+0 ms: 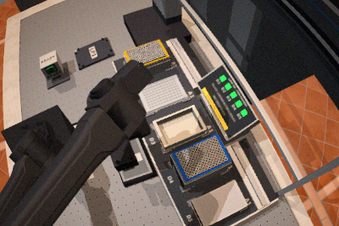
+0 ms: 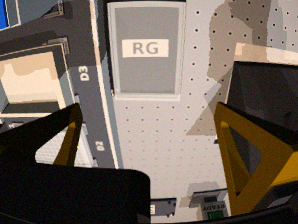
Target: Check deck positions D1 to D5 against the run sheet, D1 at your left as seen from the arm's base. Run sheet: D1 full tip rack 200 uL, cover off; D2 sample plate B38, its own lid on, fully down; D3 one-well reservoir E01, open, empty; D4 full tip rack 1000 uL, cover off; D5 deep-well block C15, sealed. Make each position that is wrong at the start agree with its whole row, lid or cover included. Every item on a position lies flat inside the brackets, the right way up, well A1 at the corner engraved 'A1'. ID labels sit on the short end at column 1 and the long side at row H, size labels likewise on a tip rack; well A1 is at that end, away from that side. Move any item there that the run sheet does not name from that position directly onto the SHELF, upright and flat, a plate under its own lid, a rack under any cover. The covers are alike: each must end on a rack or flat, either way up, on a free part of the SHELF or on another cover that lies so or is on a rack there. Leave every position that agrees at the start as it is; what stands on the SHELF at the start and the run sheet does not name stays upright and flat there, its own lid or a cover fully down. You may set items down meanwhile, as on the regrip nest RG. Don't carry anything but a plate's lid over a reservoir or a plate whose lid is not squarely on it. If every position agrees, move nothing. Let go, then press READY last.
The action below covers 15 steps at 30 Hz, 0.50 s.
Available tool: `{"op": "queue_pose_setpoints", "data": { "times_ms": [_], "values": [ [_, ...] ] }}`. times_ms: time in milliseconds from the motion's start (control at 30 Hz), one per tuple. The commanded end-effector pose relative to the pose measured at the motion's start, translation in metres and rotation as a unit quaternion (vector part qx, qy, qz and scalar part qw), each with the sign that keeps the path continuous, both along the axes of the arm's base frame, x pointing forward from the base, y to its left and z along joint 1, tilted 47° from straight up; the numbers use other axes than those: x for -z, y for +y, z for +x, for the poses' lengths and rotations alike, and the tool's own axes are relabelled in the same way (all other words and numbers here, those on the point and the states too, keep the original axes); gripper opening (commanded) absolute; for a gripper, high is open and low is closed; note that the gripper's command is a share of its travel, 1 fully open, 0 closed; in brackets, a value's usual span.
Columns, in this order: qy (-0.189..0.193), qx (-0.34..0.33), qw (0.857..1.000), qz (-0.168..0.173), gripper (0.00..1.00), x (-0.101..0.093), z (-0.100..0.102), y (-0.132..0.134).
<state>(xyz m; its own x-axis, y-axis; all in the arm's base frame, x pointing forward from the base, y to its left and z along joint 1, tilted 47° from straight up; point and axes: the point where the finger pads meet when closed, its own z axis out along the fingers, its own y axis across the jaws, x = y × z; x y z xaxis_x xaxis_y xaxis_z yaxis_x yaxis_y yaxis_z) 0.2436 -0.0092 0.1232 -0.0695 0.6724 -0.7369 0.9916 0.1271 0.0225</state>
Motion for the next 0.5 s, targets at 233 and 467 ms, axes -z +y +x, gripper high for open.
{"op": "queue_pose_setpoints", "data": {
  "times_ms": [233,467],
  "values": [
    [-0.009,-0.003,1.000,0.005,1.00,0.006,0.007,-0.009],
    [-0.008,-0.003,1.000,0.004,1.00,0.015,0.008,-0.018]
  ]
}}
